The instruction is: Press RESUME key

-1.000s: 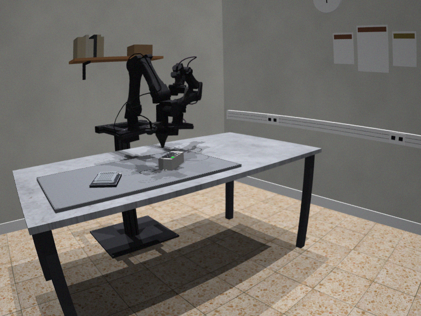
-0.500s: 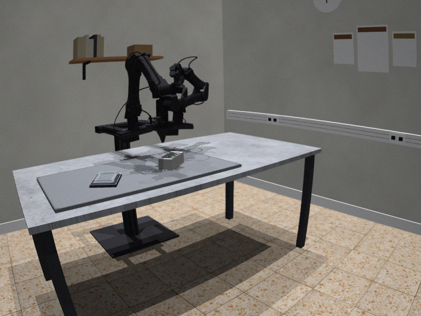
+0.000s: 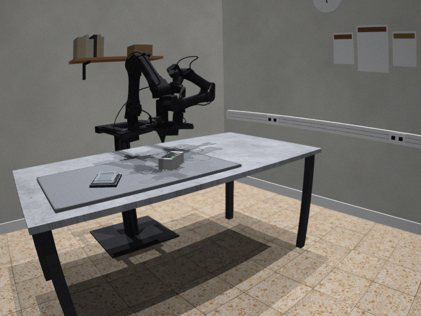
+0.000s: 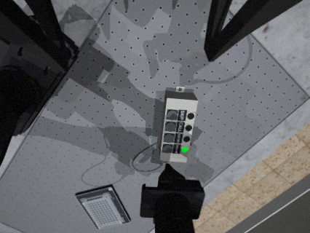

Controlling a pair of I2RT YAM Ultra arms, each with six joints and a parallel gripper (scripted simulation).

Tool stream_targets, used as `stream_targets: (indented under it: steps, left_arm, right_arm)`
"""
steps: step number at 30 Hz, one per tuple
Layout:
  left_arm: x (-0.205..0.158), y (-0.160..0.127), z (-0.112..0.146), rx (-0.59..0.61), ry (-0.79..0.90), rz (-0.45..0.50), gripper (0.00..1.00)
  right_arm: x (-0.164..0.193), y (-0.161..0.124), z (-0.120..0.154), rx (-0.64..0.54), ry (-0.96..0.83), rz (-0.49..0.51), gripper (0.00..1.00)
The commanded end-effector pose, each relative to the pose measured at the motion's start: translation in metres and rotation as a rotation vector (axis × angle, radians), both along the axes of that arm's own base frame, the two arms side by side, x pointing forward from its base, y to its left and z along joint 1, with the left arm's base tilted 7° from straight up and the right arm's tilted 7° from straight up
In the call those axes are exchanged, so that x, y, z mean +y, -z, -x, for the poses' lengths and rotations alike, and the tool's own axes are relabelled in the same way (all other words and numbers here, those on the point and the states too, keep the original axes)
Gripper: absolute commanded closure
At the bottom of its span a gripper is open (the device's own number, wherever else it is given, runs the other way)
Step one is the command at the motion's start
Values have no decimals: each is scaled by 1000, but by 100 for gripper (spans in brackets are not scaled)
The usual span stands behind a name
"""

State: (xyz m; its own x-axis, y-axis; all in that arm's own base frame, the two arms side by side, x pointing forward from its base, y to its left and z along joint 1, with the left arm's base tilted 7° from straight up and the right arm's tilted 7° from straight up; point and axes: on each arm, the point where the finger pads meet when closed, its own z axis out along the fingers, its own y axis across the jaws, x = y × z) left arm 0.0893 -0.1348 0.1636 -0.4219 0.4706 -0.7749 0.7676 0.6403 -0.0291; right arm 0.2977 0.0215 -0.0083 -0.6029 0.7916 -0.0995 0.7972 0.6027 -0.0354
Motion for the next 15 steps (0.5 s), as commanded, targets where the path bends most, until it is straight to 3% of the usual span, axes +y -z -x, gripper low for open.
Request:
stream_targets:
  steps: [1, 15]
  left_arm:
    - [-5, -3, -7, -33, -82, 27, 0]
    - [-10, -6, -10, -58, -117, 61, 0]
  right_arm:
    - [2, -6, -7, -24, -5, 2, 100]
    - [2, -6, -7, -24, -5, 2, 100]
